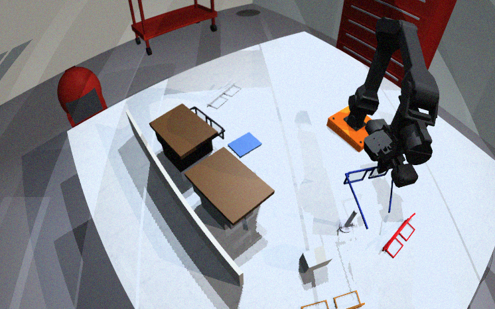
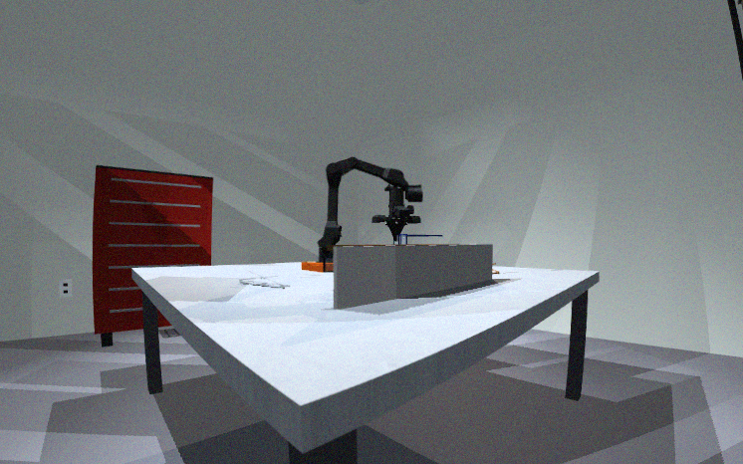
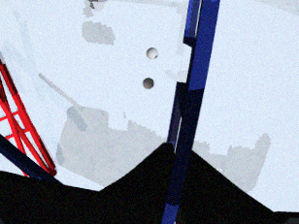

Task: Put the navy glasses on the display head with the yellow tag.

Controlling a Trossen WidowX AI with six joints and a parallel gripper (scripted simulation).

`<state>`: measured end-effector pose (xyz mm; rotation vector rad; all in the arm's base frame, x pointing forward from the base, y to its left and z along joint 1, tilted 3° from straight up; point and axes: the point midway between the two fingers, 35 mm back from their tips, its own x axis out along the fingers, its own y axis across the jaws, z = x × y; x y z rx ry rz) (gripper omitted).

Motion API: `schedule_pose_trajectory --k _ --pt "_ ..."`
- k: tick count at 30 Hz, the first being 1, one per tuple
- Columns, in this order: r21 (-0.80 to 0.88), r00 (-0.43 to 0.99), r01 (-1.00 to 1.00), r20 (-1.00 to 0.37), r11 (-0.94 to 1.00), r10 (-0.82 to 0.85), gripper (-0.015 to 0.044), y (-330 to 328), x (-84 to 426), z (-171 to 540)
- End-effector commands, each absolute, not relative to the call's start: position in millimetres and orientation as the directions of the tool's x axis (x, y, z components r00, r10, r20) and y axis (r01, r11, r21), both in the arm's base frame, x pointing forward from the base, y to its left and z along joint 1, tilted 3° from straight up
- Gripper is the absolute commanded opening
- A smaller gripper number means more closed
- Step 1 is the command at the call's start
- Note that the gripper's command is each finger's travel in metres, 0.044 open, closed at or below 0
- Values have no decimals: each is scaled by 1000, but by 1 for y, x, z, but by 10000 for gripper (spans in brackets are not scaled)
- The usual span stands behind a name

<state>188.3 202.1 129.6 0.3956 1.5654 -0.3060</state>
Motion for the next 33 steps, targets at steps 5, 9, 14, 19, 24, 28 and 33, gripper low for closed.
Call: schedule_pose_trajectory --k 5,9,14,19,24,28,33 --pt "44 -11 579 -998 814 62 0 206 208 135" --pt "38 -10 703 -998 710 62 0 208 227 135" --pt "30 -8 817 -998 576 62 0 209 249 134" --pt "29 -8 821 -998 571 62 0 209 249 134" --pt "29 -8 821 -998 571 63 0 210 250 127" --pt "29 -8 821 -998 571 63 0 211 250 109" --pt "29 -8 821 -998 571 63 0 213 250 86"
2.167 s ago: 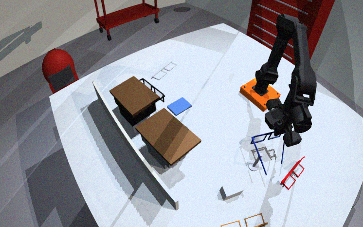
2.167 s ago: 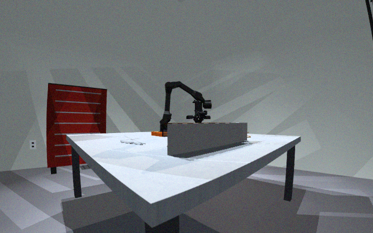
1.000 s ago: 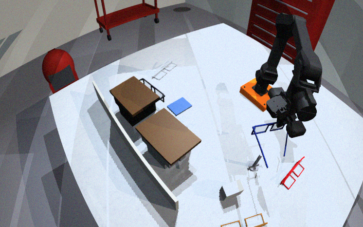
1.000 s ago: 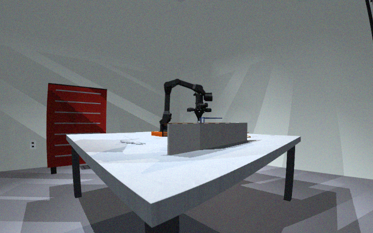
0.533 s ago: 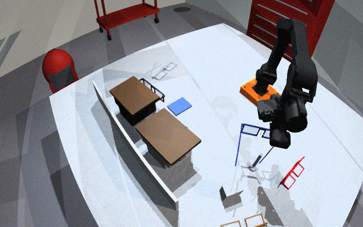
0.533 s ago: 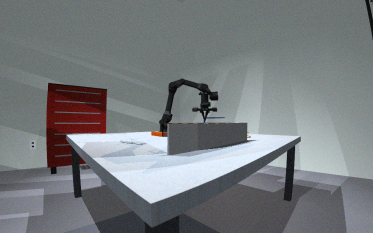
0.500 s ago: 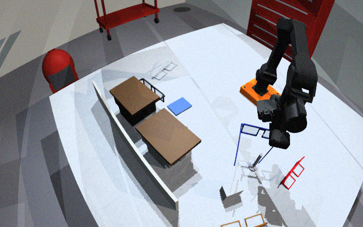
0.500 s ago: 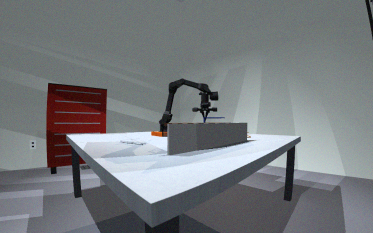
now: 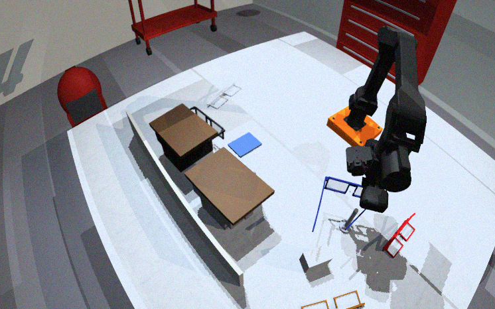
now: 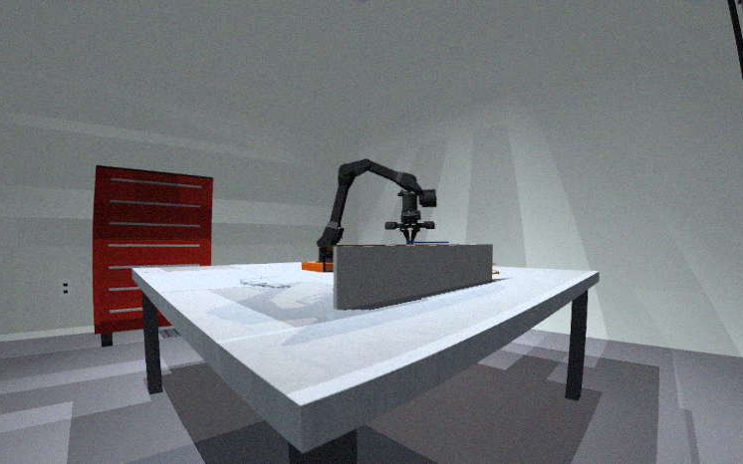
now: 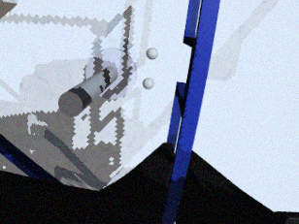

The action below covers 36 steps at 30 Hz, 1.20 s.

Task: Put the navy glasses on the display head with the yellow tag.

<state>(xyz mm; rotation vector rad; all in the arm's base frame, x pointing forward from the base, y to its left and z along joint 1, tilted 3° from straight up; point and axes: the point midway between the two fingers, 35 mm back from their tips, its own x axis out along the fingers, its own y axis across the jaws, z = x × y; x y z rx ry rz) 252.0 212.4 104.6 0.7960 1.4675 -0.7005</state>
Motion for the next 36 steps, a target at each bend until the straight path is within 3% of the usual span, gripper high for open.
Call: schedule_pose_trajectory --k 1,36 --pt "29 -8 821 -998 571 63 0 213 249 81" --pt "28 -8 821 -998 571 61 0 192 250 72"
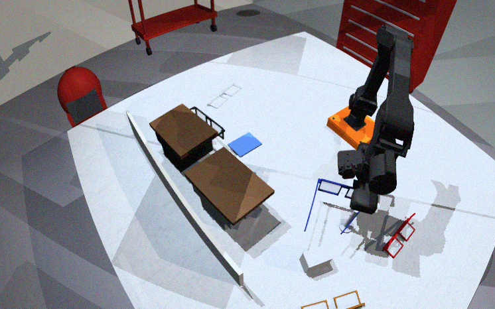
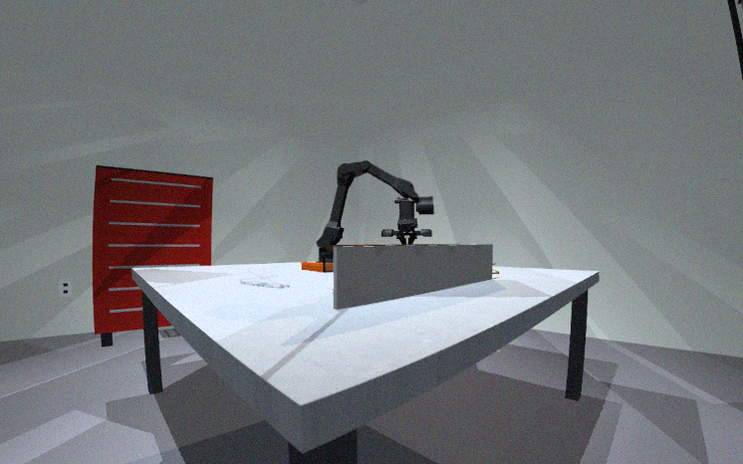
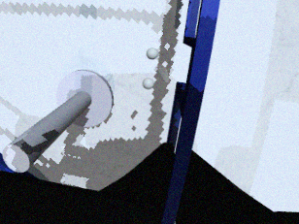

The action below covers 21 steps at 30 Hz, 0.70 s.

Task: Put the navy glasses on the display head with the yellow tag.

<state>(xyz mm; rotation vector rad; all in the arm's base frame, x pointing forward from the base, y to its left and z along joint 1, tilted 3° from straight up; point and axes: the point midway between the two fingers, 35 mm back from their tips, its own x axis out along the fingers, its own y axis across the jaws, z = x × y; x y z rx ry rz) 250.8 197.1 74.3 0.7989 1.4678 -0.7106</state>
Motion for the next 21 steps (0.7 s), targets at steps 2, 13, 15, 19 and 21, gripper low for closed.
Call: schedule_pose_trajectory --k 2,13,15,19,21 --pt "28 -8 821 -998 571 61 0 191 250 72" --pt "28 -8 821 -998 571 60 0 182 252 72" --pt "28 -8 821 -998 571 60 0 181 252 72" --pt "28 -8 821 -998 571 60 0 178 253 71" --pt "28 -8 821 -998 571 59 0 176 254 71"
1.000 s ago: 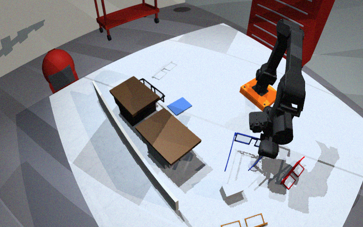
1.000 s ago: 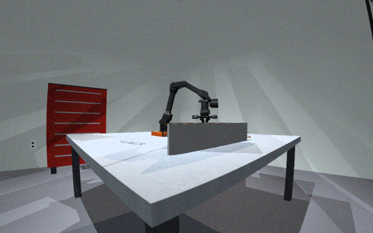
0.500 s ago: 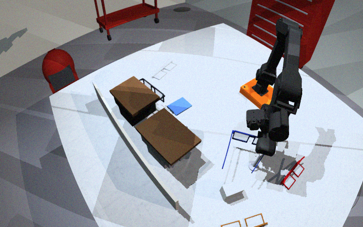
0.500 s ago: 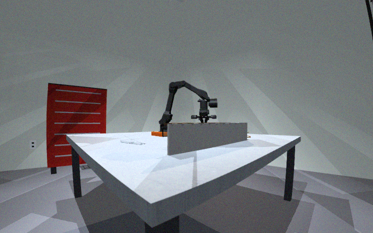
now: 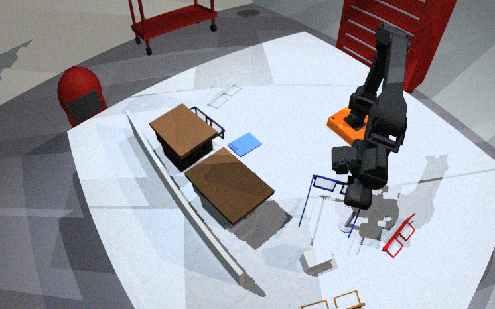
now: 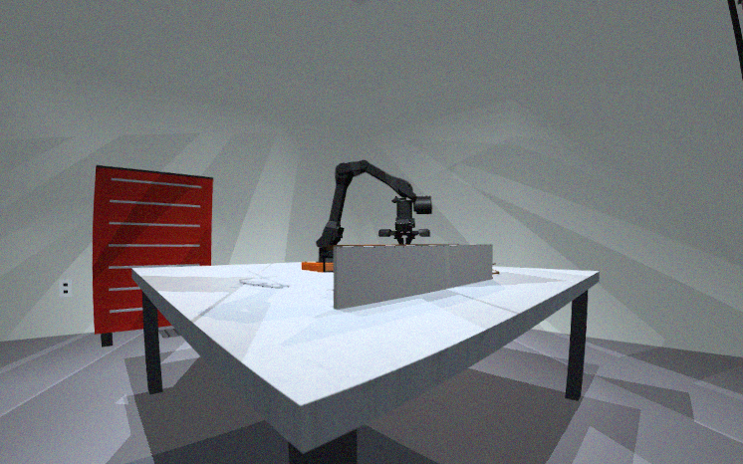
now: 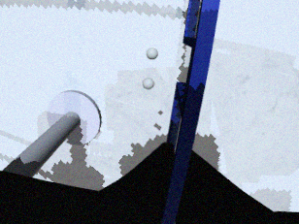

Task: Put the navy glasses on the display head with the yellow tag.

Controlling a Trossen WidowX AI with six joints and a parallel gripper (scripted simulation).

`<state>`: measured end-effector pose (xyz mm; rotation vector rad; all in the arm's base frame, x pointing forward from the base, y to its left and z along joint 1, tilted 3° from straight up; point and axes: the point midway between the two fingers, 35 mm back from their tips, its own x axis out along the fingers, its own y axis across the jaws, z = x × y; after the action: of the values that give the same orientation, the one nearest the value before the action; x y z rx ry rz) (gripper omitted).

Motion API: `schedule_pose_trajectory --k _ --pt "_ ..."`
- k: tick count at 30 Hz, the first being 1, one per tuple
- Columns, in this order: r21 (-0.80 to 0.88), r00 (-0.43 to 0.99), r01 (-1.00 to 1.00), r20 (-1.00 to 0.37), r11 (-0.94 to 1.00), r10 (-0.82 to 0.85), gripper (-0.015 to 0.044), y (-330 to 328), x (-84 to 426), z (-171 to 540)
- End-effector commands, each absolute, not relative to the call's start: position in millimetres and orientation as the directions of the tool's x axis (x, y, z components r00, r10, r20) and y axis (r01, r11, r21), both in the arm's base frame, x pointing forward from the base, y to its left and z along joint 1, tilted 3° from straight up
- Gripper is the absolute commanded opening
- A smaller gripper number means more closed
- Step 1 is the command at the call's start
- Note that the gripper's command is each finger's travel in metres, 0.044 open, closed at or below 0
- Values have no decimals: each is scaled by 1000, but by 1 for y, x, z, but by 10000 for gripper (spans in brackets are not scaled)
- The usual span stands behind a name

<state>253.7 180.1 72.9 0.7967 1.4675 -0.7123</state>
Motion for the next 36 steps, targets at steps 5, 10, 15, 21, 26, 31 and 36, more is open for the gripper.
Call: schedule_pose_trajectory --k 5,10,15,21,26,31,36 --pt "28 -8 821 -998 571 59 0 173 255 71" --pt "28 -7 821 -998 571 59 0 170 256 71" --pt "28 -7 821 -998 571 59 0 166 258 71" --pt "28 -7 821 -998 571 59 0 167 257 71" --pt "28 -7 821 -998 571 59 0 168 257 71" --pt "28 -7 821 -998 571 59 0 168 257 71" --pt "28 -7 821 -998 571 59 0 169 256 71"
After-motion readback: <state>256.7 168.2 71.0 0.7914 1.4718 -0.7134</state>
